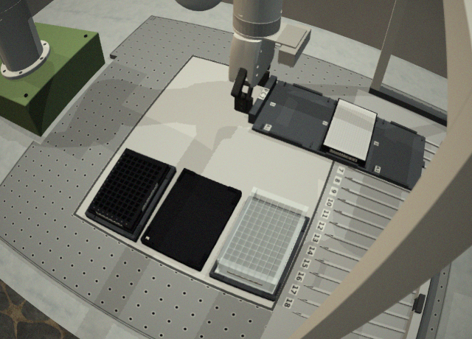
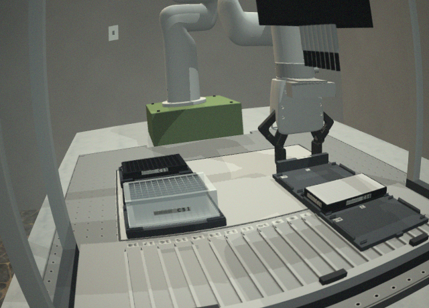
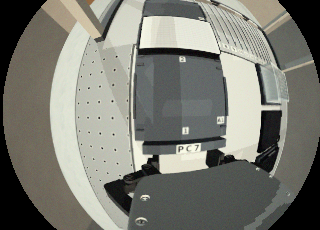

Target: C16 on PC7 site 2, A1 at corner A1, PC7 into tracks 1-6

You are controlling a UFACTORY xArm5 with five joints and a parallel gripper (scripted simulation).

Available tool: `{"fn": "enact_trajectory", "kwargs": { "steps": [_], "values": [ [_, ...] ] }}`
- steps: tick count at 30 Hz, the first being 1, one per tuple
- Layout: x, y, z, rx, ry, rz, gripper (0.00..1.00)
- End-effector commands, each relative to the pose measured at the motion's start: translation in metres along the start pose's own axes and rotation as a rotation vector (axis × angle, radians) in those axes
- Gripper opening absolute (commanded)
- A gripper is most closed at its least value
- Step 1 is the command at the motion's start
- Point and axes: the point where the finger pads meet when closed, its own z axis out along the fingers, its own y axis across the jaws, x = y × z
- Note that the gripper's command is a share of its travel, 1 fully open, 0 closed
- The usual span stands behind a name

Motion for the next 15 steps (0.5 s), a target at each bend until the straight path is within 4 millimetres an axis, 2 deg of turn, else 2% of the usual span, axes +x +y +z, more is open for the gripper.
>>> {"fn": "enact_trajectory", "kwargs": {
  "steps": [1, 15],
  "values": [
    [0.004, 0.0, -0.001, 0.001, 0.004, 0.0, 0.81],
    [0.017, 0.0, -0.001, 0.001, 0.004, 0.0, 0.81]
  ]
}}
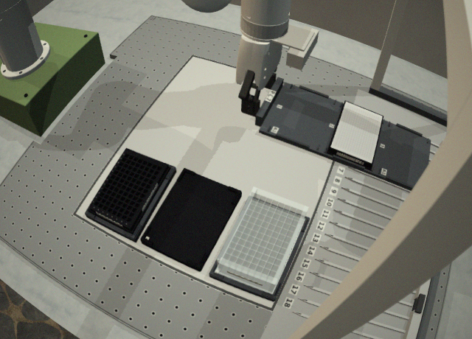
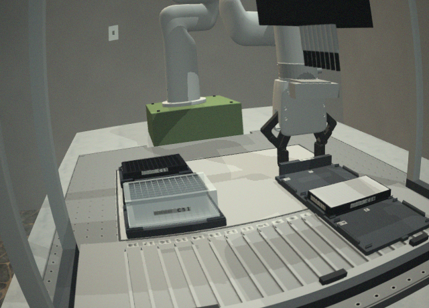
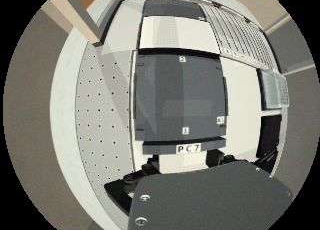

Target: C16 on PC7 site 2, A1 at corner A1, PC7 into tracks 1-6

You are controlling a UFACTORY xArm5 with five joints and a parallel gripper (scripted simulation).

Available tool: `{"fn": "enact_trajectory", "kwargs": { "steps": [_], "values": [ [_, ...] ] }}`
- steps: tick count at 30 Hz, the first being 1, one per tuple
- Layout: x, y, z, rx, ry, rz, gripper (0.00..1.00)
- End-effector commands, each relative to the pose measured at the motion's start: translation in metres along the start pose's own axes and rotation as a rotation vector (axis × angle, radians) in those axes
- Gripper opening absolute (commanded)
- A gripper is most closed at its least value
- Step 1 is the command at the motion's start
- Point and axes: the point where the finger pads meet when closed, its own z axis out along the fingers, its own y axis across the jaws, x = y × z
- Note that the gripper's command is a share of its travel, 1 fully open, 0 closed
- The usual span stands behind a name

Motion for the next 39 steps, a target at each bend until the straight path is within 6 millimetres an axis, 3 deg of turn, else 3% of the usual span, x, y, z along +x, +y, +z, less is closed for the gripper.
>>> {"fn": "enact_trajectory", "kwargs": {
  "steps": [1, 39],
  "values": [
    [0.005, 0.0, -0.002, 0.001, 0.004, 0.0, 0.81],
    [0.022, 0.0, -0.002, 0.001, 0.004, 0.0, 0.81]
  ]
}}
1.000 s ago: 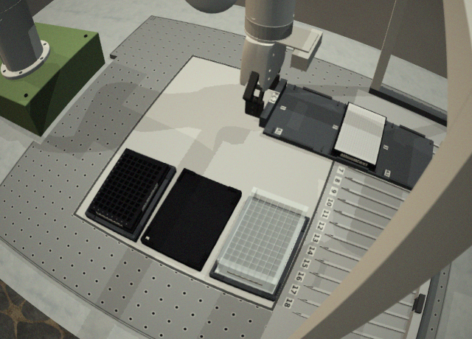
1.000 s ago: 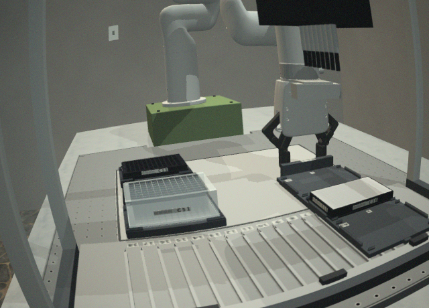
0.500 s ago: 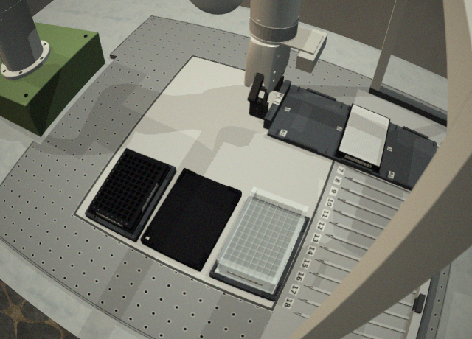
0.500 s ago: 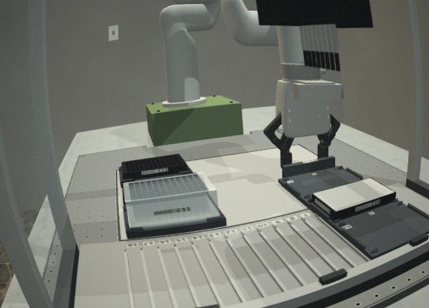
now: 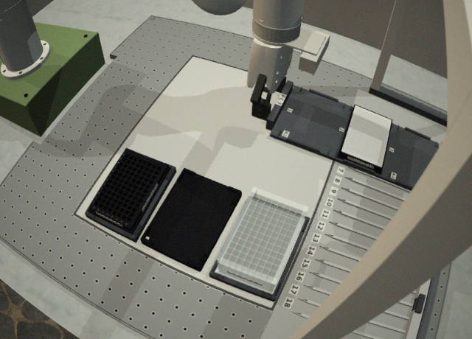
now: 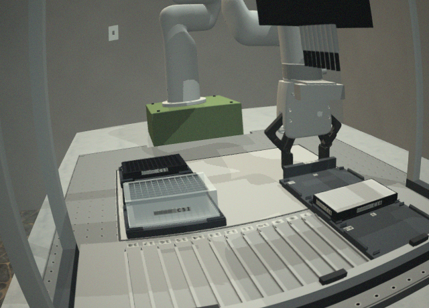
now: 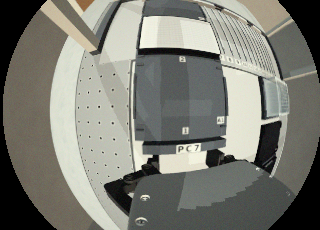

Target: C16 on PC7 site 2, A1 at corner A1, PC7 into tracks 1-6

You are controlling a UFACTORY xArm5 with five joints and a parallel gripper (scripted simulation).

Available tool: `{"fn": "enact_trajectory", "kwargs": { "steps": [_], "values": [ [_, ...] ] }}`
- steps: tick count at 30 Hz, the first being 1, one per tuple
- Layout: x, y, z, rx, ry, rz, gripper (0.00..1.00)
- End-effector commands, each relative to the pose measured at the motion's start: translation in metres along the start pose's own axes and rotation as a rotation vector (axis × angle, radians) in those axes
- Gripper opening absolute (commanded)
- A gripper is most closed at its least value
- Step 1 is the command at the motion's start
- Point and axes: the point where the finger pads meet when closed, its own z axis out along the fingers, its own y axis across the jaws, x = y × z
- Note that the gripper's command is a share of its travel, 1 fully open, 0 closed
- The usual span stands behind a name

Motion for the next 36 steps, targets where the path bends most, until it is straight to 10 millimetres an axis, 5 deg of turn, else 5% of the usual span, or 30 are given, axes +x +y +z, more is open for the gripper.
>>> {"fn": "enact_trajectory", "kwargs": {
  "steps": [1, 36],
  "values": [
    [0.002, 0.0, -0.002, 0.001, 0.004, 0.0, 0.81],
    [0.013, 0.0, -0.002, 0.001, 0.004, 0.0, 0.81]
  ]
}}
